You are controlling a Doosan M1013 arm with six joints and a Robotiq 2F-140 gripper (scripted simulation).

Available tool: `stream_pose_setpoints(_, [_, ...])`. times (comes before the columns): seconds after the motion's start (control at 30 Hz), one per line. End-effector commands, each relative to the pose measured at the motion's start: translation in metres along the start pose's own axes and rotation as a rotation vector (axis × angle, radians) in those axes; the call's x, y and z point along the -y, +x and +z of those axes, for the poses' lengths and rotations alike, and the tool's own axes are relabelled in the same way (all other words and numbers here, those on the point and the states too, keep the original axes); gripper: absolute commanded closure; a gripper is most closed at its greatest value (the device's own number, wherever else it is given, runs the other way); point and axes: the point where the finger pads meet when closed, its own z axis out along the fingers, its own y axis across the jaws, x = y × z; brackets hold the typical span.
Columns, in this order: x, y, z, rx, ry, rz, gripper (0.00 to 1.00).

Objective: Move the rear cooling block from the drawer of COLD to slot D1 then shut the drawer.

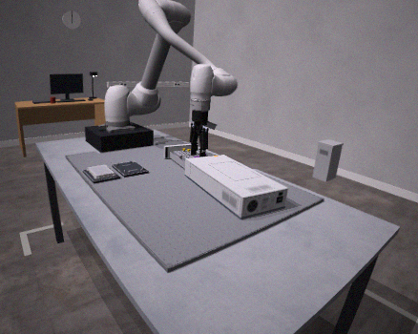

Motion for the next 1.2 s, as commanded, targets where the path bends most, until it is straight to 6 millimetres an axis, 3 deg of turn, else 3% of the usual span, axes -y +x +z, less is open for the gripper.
stream_pose_setpoints(0.0, [-0.004,-0.001,-0.005,-0.001,-0.007,0.000,0.90])
stream_pose_setpoints(0.57, [-0.004,-0.001,-0.005,-0.001,-0.007,0.000,0.90])
stream_pose_setpoints(1.17, [-0.004,-0.001,-0.028,-0.002,-0.006,0.000,0.90])
